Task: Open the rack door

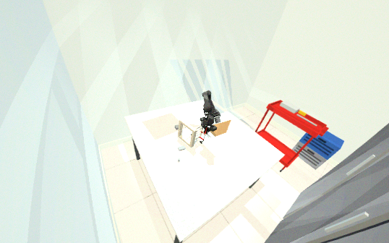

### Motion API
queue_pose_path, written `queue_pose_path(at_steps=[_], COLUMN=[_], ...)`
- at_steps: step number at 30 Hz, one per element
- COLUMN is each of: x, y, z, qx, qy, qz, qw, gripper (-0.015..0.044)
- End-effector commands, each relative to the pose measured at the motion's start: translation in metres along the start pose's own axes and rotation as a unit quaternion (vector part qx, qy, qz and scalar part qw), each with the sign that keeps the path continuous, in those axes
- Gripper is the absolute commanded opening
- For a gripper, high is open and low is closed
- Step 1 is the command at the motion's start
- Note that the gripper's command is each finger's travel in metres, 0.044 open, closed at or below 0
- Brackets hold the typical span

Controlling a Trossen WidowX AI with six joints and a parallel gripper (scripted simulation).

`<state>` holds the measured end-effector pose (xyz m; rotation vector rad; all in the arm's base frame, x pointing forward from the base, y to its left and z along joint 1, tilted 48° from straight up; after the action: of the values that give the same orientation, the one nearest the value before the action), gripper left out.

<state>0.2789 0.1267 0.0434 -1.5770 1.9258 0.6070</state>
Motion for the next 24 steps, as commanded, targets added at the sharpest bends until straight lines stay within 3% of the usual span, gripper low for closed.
queue_pose_path(at_steps=[1,24], x=[-0.005,-0.035], y=[-0.001,-0.002], z=[0.001,0.001], qx=[0.003,0.002], qy=[-0.002,-0.003], qz=[-0.001,-0.001], qw=[1.0,1.0], gripper=[0.0288,0.0288])
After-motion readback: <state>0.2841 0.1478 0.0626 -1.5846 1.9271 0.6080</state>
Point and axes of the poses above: the point midway between the two fingers, 35 mm back from their tips, its own x axis out along the fingers, its own z axis across the jaws, y = z × x, the point moved 8 cm from there along -x, back along the fingers, and after that the axes turned 5 degrees about x, right-handed, at the moved point
